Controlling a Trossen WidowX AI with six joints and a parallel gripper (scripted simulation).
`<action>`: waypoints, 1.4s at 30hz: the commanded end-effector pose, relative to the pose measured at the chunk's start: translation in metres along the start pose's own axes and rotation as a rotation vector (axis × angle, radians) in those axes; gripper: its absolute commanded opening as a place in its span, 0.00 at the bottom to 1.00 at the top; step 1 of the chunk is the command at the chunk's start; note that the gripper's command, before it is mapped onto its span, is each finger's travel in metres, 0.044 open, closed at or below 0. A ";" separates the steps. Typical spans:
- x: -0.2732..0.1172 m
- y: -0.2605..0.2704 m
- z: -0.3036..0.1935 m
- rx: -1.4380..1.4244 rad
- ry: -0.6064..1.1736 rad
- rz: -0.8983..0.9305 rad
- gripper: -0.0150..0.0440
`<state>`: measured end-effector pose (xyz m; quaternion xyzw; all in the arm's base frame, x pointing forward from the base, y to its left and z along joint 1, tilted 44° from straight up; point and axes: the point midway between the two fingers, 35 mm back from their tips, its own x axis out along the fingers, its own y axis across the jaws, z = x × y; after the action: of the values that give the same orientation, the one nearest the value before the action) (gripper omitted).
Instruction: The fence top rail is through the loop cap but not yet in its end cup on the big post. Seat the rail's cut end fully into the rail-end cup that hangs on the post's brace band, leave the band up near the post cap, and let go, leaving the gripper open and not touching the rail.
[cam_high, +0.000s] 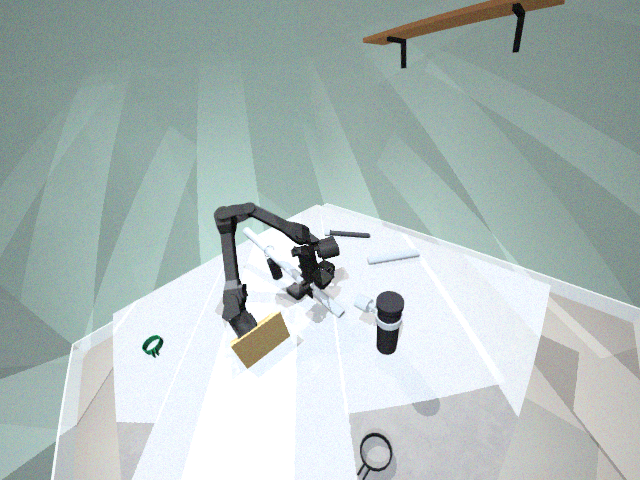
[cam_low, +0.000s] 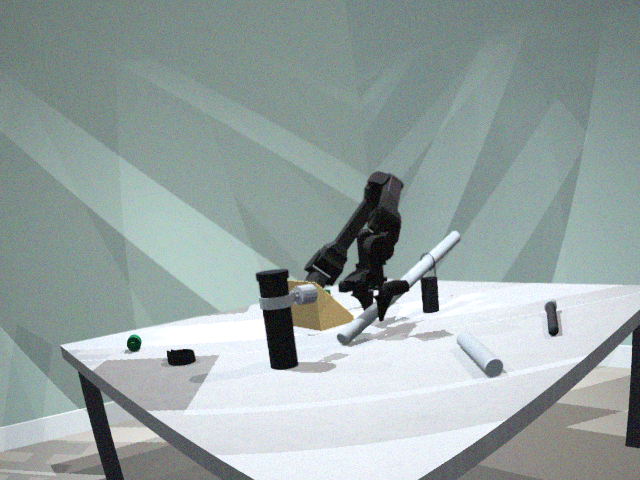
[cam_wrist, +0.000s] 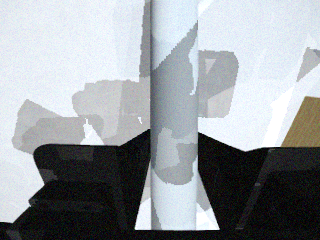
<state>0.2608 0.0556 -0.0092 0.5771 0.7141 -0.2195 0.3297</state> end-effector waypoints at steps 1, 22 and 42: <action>0.000 0.003 -0.001 -0.002 0.006 0.011 0.48; -0.083 -0.003 0.050 0.010 -0.322 0.004 0.25; -0.078 -0.004 0.045 0.014 -0.297 0.000 0.25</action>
<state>0.2755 -0.0296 0.0164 0.5402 0.6562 -0.3077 0.4277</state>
